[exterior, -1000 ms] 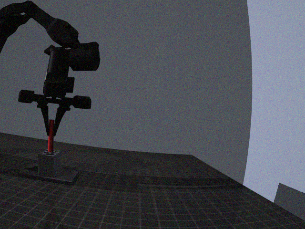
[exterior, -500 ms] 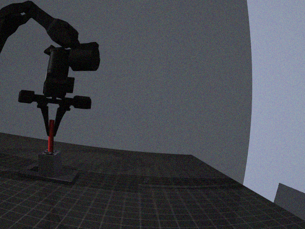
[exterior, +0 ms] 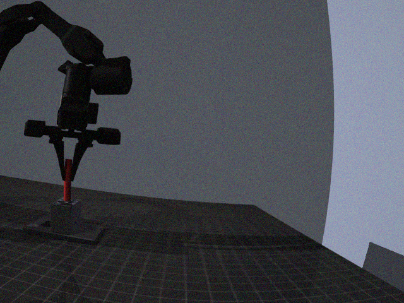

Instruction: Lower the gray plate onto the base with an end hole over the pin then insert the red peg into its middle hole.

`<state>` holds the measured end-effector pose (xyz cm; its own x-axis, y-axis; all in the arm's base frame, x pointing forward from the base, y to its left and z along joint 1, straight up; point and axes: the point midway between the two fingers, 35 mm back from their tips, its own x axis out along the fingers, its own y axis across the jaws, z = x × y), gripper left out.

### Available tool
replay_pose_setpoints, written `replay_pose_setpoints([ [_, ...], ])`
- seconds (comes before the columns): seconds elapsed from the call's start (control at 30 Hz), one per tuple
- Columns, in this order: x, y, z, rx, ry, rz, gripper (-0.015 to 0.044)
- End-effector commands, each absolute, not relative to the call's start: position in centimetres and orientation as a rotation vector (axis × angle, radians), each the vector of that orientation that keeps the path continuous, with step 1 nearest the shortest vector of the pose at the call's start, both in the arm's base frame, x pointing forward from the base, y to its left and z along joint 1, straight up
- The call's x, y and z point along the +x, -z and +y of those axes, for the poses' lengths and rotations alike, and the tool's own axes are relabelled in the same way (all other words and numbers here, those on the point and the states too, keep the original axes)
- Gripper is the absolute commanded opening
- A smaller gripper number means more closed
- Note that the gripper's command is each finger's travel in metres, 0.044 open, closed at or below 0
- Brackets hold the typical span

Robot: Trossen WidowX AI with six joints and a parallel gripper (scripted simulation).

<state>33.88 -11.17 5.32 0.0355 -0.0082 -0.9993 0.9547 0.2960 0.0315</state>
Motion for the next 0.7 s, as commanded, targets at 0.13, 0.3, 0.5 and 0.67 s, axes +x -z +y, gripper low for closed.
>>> replay_pose_setpoints([
  [0.13, 33.88, -5.32, -11.18, 0.992, 0.969, 1.302, 0.0052],
  [0.3, 33.88, -5.32, -11.18, 0.992, 0.969, 1.302, 0.0150],
  [0.5, 33.88, -5.32, -11.18, 0.992, 0.969, 1.302, 0.0150],
  [0.67, 33.88, -5.45, -11.18, 0.992, 0.968, 1.303, 0.0150],
])
